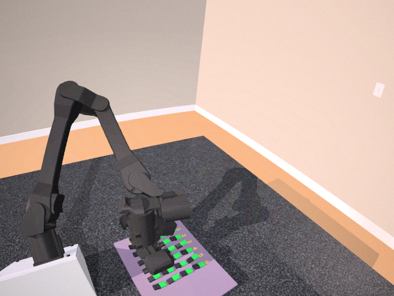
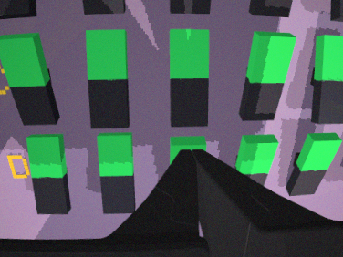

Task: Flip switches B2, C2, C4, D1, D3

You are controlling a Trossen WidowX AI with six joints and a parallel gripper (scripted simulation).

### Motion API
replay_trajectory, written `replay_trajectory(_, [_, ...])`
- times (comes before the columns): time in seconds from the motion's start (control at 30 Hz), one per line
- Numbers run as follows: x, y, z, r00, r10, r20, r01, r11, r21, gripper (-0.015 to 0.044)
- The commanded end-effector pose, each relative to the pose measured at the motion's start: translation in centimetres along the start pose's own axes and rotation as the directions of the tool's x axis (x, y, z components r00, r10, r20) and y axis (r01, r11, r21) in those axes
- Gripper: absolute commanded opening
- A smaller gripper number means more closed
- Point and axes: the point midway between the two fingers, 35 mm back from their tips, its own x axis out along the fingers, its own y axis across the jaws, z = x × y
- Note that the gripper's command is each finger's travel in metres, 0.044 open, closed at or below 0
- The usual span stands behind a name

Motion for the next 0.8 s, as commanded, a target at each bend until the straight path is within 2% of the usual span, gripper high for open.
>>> replay_trajectory(0.0, [0.15,0.04,-0.08,1.0,0.006,-0.002,-0.006,1.0,0.006,0.0])
replay_trajectory(0.77, [0.46,0.05,-0.07,1.0,0.006,-0.002,-0.006,1.0,0.006,0.0])
